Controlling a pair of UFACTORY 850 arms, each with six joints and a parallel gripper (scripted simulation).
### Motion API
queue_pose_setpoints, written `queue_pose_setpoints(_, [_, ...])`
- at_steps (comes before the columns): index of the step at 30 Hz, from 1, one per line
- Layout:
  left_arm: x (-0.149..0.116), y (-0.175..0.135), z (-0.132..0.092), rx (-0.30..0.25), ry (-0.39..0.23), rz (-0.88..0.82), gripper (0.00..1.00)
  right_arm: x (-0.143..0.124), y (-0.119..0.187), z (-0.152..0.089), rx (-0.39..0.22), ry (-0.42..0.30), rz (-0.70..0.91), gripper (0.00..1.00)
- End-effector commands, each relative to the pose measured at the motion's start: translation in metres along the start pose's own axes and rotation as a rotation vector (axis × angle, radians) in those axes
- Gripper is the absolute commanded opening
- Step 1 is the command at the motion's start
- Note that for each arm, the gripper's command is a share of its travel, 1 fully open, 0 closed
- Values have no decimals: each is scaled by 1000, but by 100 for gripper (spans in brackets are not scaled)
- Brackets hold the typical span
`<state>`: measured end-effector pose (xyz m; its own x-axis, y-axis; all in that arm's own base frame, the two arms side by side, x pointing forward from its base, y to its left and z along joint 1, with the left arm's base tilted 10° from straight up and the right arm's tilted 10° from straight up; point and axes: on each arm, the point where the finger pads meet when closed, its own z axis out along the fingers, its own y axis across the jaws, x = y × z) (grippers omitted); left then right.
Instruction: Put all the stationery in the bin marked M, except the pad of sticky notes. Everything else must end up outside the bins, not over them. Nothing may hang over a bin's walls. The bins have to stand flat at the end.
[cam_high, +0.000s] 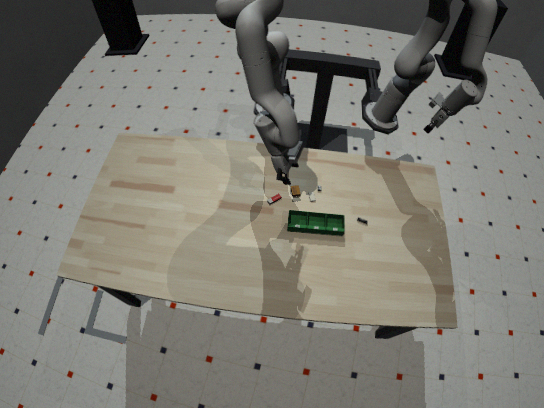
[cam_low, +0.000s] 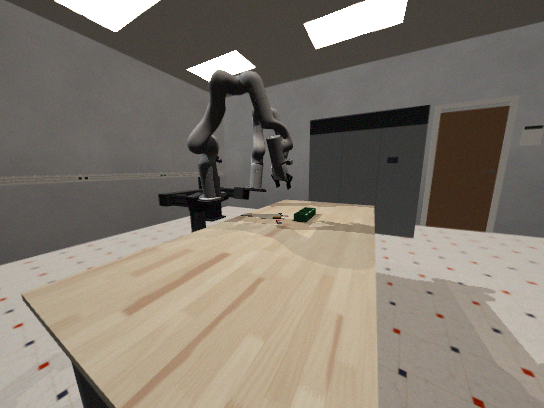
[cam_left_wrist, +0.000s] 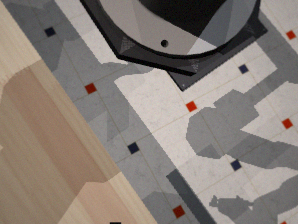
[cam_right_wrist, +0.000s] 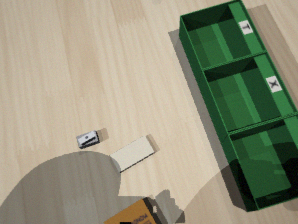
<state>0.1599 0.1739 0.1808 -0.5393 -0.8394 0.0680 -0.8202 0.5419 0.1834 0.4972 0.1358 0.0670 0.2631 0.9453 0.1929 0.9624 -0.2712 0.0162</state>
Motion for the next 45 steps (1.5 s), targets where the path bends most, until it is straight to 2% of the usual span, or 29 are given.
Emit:
queue_pose_setpoints(1, [1,3,2,17,-107,17,100,10,14,1,-53,23,48,100])
queue_pose_setpoints(9, [3,3,4,43,-181,40,100,25,37,2,-137,32,149,100])
queue_pose_setpoints(21, [3,-1,4,46,-191,55,100,37,58,1,-228,29,281,100])
queue_pose_setpoints(30, [16,-45,-3,50,-222,253,100,43,69,0,-293,14,404,100])
queue_pose_setpoints(32, [16,-45,-3,50,-222,253,100,43,69,0,-293,14,404,100])
queue_pose_setpoints(38, [30,-75,-8,53,-245,397,100,44,71,0,-327,-2,489,100])
queue_pose_setpoints(45, [35,-82,-9,54,-250,433,100,47,75,0,-358,-25,588,100])
